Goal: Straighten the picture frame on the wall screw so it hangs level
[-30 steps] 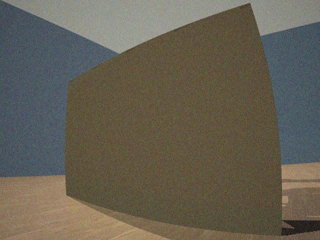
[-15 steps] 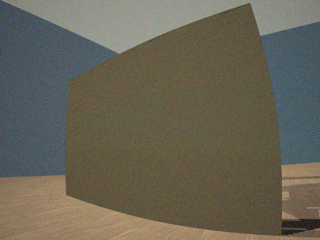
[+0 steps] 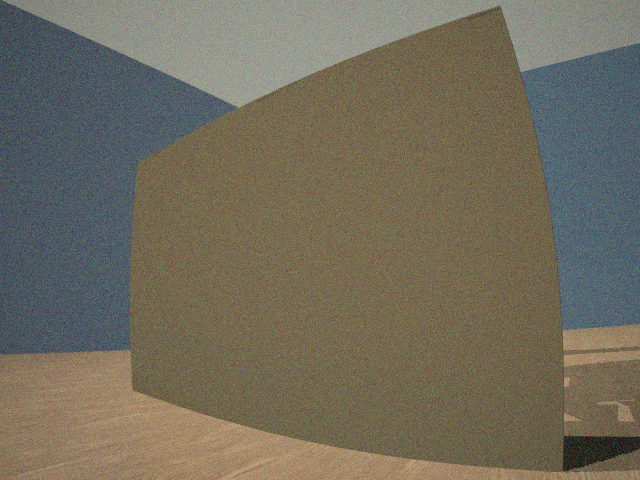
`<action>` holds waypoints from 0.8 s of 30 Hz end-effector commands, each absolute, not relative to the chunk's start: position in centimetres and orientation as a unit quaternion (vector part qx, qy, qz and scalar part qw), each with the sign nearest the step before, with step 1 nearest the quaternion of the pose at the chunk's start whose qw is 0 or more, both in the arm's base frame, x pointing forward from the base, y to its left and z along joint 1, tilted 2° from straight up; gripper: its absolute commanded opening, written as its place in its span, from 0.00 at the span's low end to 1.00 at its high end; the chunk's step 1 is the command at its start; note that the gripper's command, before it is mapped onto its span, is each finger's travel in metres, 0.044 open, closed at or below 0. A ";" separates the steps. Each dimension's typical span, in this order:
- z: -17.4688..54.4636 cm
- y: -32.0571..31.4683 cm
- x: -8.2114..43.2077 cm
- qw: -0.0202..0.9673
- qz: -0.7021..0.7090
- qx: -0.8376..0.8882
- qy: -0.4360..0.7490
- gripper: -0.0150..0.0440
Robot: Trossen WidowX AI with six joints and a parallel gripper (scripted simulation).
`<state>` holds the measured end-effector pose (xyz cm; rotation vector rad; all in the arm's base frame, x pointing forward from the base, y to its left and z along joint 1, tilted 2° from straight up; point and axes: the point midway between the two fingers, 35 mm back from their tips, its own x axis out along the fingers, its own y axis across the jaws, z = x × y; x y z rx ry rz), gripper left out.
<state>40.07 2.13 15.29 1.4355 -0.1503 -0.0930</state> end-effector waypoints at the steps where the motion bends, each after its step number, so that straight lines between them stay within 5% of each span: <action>1: 15.4 2.2 40.1 0.747 -0.037 0.660 -0.071 0.25; 24: 14.8 2.0 40.1 0.750 -0.041 0.657 -0.069 0.25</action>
